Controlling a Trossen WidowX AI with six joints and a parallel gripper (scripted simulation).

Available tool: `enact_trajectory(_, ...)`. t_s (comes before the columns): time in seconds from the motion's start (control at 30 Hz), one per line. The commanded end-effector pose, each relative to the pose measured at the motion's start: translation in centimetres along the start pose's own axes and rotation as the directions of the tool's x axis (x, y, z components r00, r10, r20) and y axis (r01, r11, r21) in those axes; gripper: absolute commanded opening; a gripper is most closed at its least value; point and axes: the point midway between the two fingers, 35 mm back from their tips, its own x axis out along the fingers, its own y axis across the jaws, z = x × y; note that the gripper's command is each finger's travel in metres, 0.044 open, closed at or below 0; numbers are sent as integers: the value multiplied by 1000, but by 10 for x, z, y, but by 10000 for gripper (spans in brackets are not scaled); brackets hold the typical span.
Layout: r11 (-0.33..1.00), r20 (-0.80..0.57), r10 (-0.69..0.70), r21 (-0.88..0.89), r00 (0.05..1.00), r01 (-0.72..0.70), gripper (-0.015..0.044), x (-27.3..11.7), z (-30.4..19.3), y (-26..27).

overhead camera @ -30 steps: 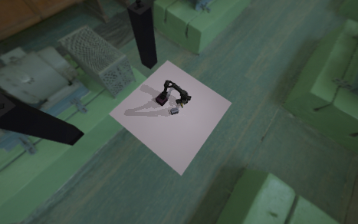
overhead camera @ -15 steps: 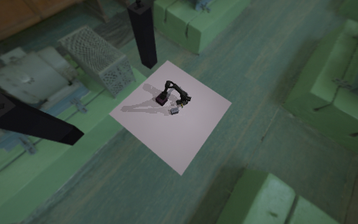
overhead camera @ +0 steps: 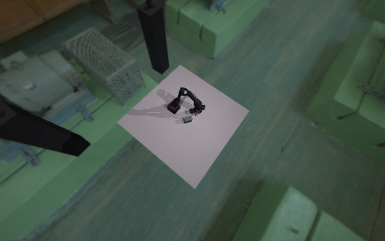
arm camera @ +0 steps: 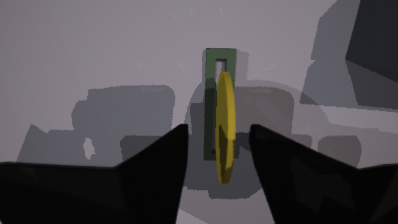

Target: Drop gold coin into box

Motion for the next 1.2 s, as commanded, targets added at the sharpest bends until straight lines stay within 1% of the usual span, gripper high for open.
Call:
enact_trajectory(0.0, 1000, -7, -2, 3, 1000, 2, 161, 7, -2, -1)
enact_trajectory(0.63, 1000, -7, -2, 3, 1000, 2, 161, 34, -3, -3)
enact_trajectory(0.83, 1000, -7, -2, 3, 1000, 2, 3, 34, -3, -3)
enact_trajectory(1.17, 1000, -7, -2, 3, 1000, 2, 0, 33, -3, -3)
